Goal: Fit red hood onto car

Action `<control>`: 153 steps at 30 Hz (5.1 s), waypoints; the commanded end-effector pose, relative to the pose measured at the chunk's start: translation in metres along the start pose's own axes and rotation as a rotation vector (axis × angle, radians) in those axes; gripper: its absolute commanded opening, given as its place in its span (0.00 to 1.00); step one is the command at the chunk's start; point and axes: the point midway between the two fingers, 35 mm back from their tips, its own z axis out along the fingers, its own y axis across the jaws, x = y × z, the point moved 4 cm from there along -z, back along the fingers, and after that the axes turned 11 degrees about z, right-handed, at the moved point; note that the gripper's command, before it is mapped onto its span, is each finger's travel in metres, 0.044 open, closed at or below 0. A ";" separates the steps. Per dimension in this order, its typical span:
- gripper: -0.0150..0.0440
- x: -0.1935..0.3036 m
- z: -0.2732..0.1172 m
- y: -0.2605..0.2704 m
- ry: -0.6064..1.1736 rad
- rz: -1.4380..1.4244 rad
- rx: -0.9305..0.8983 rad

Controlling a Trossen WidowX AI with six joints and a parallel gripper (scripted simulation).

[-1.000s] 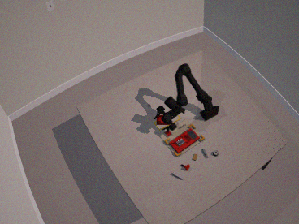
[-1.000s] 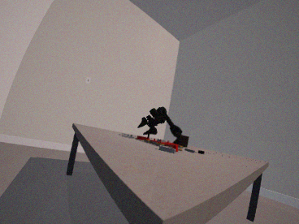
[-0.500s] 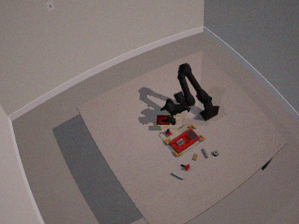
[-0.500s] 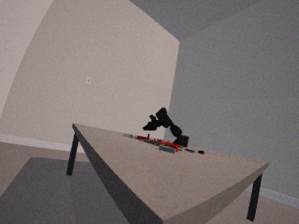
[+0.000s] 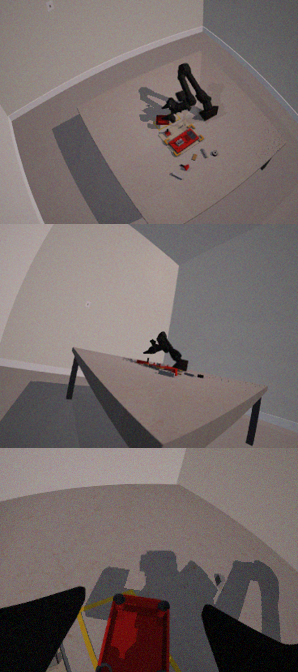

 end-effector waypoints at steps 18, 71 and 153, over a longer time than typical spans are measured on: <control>1.00 0.016 0.011 -0.005 0.025 0.004 -0.009; 1.00 0.047 0.031 -0.014 0.085 0.018 -0.030; 0.25 -0.004 0.001 -0.004 0.109 0.205 -0.025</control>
